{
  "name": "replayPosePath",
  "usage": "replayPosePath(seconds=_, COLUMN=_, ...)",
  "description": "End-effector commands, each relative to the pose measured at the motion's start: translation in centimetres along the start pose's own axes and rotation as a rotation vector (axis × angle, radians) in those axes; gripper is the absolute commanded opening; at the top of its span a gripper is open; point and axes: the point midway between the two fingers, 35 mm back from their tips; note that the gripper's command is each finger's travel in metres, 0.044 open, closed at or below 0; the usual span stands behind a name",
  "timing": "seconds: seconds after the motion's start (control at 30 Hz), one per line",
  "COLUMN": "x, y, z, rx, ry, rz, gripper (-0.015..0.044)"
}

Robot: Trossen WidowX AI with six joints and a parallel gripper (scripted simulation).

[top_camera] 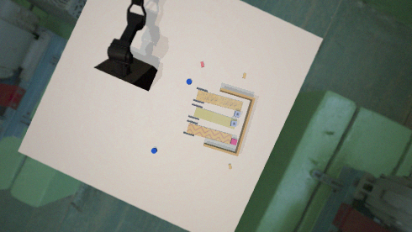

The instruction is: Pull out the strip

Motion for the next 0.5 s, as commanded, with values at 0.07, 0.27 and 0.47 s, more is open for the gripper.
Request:
replayPosePath(seconds=0.07, x=2.3, y=1.4, z=-0.1, rx=0.028, ry=-0.066, rz=0.02, gripper=0.04)
replayPosePath(seconds=0.27, x=10.7, y=7.9, z=0.9, rx=0.154, ry=-0.331, rz=0.097, gripper=0.04)
replayPosePath(seconds=0.47, x=17.2, y=15.5, z=4.2, rx=0.307, ry=-0.596, rz=0.164, gripper=0.04)
Point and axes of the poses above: the point midway between the two fingers, 35 mm back from their tips, its own z axis back along the fingers, its own x axis across the jaws, y = z × x, and after that the axes turned 3 degrees about -z, right-handed
